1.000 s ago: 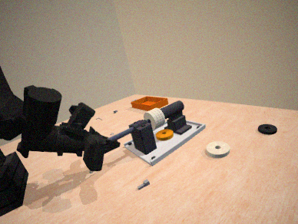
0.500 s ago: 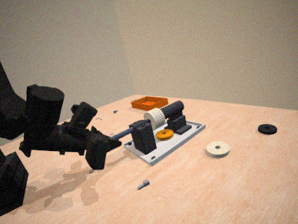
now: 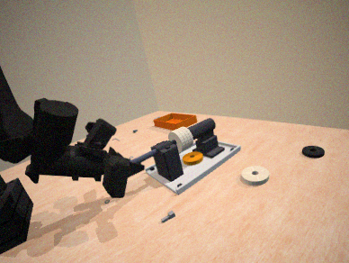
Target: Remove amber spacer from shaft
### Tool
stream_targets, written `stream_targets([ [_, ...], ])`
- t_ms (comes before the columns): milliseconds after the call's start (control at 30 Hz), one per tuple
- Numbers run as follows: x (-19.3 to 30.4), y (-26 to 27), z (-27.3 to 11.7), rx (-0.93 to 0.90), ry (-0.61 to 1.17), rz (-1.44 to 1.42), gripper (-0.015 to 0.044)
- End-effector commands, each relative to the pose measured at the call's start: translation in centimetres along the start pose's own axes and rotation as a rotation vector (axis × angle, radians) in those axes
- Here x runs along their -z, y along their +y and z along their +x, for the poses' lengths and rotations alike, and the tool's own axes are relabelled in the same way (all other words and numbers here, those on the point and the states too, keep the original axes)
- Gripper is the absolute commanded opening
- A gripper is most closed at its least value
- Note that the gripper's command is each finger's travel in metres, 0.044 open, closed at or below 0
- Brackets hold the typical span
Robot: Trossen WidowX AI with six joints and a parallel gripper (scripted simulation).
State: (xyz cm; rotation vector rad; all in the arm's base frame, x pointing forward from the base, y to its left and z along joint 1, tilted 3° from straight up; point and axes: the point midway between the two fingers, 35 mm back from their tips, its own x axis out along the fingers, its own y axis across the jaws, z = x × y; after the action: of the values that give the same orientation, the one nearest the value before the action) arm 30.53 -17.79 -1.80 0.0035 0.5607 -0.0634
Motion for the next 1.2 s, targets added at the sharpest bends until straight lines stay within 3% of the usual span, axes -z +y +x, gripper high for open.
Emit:
stream_targets([
  [0,-0.3,0.15,0.26,-0.007,-0.005,-0.003,0.0],
  [1167,-0.91,0.17,1.25,-0.007,-0.006,-0.003,0.0],
])
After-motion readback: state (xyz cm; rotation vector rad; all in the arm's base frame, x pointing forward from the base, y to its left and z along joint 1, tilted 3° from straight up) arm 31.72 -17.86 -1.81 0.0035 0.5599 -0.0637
